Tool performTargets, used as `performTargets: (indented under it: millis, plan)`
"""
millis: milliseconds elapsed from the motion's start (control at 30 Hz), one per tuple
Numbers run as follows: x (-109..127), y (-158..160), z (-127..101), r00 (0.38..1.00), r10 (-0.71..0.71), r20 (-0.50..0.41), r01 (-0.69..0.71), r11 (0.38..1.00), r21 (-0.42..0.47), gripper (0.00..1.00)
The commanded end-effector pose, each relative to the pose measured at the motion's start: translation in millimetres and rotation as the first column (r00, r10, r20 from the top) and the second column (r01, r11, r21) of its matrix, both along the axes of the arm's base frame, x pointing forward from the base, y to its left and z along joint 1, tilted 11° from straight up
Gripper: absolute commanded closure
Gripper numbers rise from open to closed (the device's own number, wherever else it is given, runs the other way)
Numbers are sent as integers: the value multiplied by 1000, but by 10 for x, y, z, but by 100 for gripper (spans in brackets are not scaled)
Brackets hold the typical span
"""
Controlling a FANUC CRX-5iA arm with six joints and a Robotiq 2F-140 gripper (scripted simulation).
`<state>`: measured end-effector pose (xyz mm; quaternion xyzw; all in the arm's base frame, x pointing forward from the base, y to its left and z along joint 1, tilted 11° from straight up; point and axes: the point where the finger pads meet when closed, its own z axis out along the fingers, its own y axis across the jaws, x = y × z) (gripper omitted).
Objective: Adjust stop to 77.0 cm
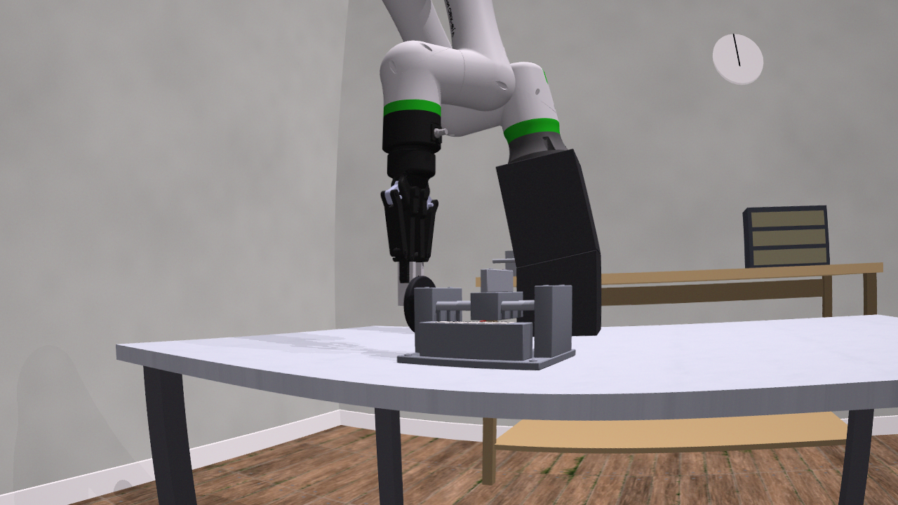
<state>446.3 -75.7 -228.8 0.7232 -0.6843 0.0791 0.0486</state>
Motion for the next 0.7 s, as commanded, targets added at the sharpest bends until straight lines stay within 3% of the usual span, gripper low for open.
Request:
performTargets:
  millis: [0,667]
  plan:
    - [13,2,16,1000,0,-2,0,1000,1,96]
    - [110,24,106,1000,0,-2,0,1000,1,96]
